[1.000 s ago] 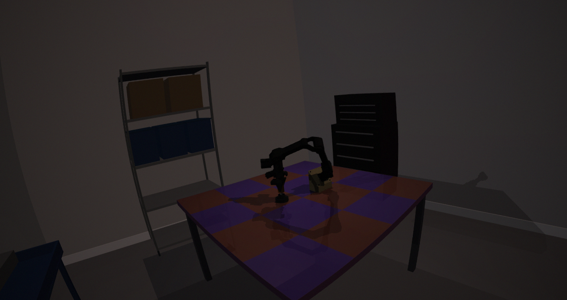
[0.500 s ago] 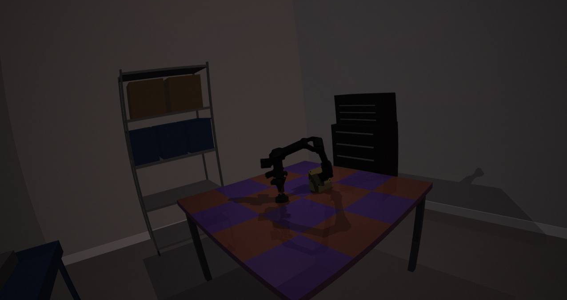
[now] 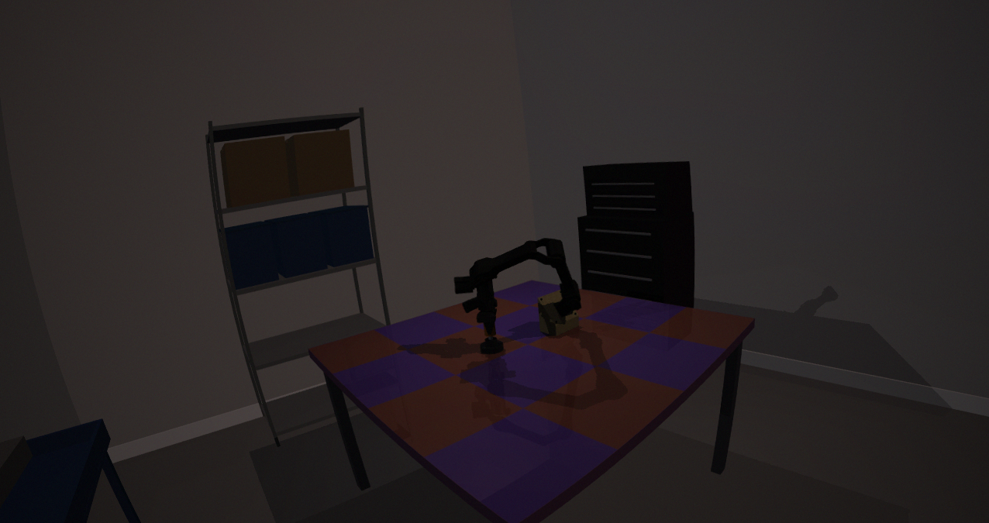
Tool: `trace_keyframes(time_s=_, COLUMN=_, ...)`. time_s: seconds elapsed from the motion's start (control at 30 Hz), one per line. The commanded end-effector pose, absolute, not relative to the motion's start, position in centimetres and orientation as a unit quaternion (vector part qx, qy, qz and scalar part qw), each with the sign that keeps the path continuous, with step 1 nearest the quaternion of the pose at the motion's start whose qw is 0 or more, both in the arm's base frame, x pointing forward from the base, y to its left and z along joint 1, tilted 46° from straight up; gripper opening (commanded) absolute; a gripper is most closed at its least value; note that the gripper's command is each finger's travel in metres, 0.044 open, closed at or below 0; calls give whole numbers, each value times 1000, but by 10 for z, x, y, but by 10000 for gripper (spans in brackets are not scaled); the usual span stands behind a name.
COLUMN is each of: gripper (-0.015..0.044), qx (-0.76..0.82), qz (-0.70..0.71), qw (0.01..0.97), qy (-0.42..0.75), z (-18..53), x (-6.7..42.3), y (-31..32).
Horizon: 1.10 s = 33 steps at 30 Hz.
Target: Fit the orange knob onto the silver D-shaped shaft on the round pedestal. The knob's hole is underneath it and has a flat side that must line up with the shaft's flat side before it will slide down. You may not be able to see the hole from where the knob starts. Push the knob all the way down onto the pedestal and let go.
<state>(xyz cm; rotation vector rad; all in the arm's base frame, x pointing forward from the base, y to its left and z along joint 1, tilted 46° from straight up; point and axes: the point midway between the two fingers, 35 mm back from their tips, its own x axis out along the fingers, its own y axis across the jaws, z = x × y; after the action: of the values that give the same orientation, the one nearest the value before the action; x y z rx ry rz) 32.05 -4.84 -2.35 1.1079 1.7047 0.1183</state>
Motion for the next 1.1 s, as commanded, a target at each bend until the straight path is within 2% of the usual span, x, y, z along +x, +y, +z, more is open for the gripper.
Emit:
trace_keyframes(time_s=0.0, gripper=0, qx=463, qz=54, qw=528, qy=710, z=-23, x=322, y=-48)
trace_keyframes(time_s=0.5, gripper=0, qx=463, qz=54, qw=528, qy=710, z=-21, x=322, y=-51)
trace_keyframes(time_s=0.73, gripper=0, qx=409, qz=124, qw=571, qy=701, z=-21, x=321, y=-51)
trace_keyframes(time_s=1.07, gripper=0, qx=406, qz=128, qw=573, qy=700, z=-24, x=322, y=-47)
